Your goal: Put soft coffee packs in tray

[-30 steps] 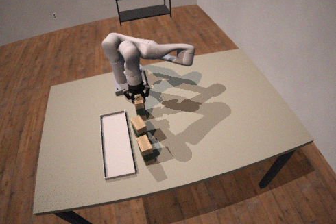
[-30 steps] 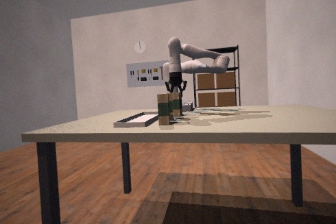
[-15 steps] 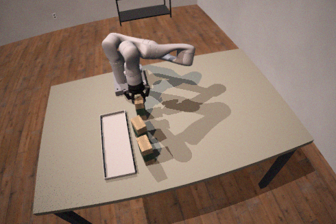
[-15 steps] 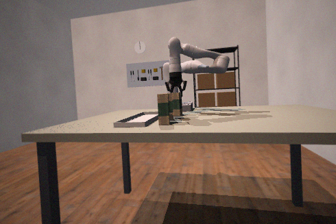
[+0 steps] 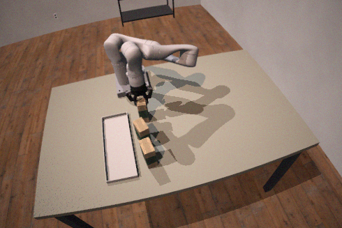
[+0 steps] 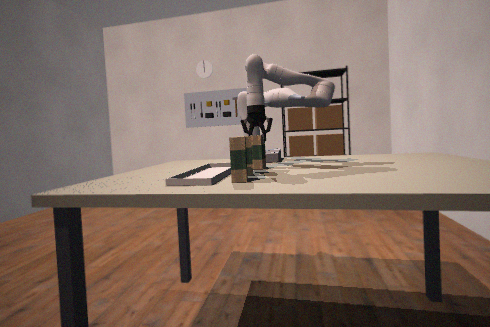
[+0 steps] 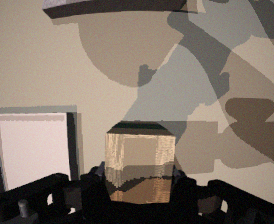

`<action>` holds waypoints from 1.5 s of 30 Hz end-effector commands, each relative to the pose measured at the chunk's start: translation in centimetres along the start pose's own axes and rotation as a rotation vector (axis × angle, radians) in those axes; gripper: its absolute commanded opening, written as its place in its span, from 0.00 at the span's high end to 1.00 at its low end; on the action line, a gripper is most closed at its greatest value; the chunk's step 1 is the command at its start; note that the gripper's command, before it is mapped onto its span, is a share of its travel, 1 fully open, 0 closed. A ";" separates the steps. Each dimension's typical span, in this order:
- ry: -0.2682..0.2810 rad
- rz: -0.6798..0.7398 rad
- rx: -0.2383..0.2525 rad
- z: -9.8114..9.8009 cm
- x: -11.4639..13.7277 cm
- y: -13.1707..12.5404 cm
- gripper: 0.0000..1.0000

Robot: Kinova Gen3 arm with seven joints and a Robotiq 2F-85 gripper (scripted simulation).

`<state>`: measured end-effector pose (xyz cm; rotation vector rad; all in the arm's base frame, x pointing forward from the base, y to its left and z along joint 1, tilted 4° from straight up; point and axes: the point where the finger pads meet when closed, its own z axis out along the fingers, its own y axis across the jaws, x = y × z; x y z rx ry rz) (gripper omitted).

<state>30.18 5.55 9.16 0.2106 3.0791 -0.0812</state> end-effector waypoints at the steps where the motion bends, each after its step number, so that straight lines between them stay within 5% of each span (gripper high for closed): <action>1: 0.000 0.000 -0.001 0.0 0.0 0.0 0.76; 15: 0.000 0.000 -0.001 0.0 0.0 0.0 0.76; 16: 0.000 0.000 -0.001 0.0 0.0 0.0 0.18; 45: 0.000 0.000 -0.001 0.0 0.0 0.0 0.18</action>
